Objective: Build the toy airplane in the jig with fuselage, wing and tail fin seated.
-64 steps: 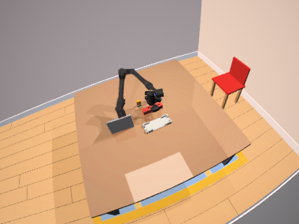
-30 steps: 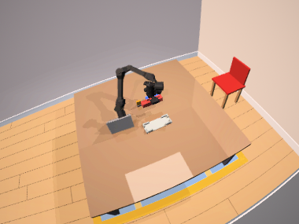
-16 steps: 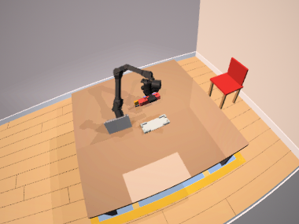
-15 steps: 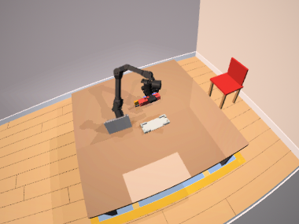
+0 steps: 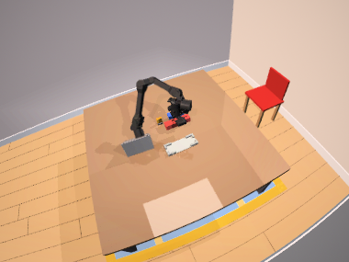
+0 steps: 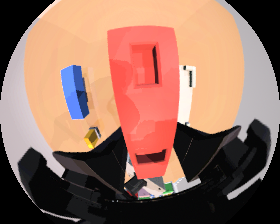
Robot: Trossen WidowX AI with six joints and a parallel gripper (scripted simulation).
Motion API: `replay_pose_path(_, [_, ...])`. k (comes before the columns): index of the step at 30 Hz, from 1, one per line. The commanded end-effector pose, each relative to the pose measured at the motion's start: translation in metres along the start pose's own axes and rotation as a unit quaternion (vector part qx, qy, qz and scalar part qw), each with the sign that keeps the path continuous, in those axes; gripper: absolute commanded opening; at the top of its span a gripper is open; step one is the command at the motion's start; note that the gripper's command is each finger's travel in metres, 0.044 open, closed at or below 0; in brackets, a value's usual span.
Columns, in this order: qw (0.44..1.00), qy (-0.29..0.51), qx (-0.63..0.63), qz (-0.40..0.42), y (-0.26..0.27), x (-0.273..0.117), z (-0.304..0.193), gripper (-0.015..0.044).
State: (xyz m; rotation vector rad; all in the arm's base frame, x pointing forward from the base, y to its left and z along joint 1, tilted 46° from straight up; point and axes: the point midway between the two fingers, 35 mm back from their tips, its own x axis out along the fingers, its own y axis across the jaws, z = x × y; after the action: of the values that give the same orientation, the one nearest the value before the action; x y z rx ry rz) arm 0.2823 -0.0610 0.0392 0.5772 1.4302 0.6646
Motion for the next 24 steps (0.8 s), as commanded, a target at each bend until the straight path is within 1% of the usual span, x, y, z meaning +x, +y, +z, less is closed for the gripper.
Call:
replay_pose_path(1, [1.0, 0.0, -0.001, -0.003, -0.015, 0.004, 0.0, 0.0])
replay_pose_path(24, [1.0, 0.0, -0.004, -0.004, -0.083, 0.033, -0.013, 0.0])
